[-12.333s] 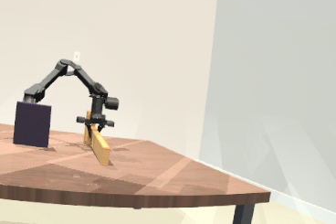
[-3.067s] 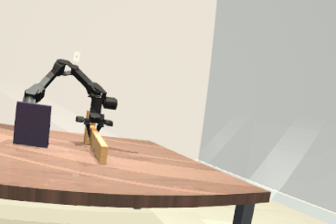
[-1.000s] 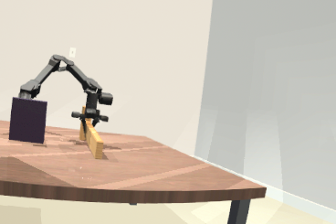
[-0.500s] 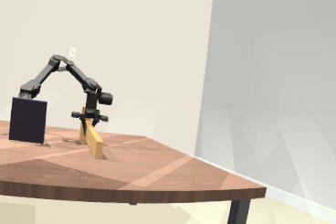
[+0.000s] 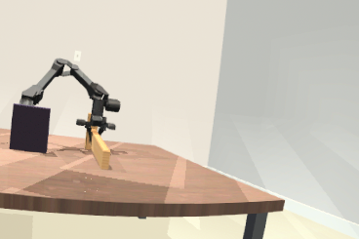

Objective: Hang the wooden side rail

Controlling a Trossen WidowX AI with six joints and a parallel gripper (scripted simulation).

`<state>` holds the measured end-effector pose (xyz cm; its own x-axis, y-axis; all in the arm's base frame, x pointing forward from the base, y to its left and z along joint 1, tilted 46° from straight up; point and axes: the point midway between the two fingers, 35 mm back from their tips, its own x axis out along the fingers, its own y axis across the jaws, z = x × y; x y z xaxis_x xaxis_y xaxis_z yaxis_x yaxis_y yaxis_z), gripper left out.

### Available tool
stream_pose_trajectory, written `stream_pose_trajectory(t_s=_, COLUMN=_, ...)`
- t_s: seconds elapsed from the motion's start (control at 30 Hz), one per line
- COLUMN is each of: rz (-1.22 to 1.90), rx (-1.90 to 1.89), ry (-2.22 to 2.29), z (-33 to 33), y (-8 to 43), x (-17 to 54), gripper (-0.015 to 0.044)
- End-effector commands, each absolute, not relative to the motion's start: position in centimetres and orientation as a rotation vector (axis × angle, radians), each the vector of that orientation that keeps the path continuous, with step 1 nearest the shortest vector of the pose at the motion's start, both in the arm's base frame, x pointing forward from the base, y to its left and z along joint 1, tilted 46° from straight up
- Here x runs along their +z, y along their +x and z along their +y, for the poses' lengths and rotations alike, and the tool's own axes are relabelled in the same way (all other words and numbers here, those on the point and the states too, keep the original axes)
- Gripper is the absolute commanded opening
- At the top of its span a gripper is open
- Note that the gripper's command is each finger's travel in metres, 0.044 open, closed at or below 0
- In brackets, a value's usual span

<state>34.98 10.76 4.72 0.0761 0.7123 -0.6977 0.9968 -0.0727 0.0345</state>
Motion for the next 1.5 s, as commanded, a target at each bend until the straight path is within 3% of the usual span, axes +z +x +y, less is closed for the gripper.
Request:
stream_pose_trajectory(t_s=0.0, rz=1.682, rx=-0.711, ry=1.851, z=10.68, y=35.13, x=5.02, gripper=0.0)
stream_pose_trajectory(t_s=1.47, rz=1.682, rx=-0.711, ry=1.851, z=11.09, y=35.2, x=4.88, gripper=0.0)
